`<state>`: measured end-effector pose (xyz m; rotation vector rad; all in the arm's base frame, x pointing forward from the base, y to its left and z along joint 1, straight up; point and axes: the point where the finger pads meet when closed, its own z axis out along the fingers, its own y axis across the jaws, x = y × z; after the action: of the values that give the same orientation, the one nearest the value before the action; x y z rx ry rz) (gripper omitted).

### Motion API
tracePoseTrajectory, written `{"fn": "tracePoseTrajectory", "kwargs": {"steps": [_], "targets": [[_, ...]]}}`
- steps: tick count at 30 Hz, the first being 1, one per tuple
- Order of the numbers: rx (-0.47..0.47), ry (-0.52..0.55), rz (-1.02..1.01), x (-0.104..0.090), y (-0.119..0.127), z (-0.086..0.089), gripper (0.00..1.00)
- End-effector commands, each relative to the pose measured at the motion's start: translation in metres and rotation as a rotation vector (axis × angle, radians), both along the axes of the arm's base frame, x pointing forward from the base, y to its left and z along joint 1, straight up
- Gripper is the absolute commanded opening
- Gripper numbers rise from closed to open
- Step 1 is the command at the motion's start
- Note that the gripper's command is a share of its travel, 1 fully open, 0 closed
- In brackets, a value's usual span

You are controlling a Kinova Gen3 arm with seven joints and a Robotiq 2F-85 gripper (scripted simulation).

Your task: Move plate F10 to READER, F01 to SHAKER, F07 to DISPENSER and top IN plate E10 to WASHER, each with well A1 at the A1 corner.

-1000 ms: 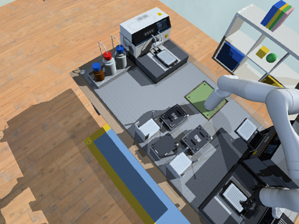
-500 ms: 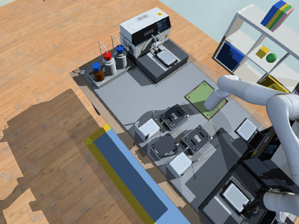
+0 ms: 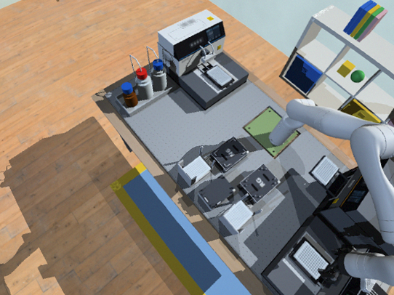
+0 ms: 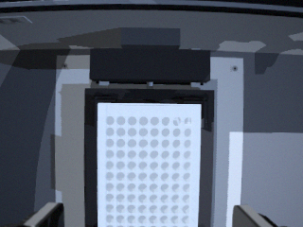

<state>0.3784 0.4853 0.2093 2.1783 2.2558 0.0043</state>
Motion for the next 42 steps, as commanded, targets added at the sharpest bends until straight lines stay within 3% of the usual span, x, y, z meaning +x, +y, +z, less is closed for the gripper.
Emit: {"fn": "tracePoseTrajectory", "kwargs": {"steps": [1, 42], "targets": [[0.003, -0.002, 0.0, 0.0, 0.0, -0.003, 1.0], [0.003, -0.002, 0.0, 0.001, 0.0, -0.051, 1.0]]}}
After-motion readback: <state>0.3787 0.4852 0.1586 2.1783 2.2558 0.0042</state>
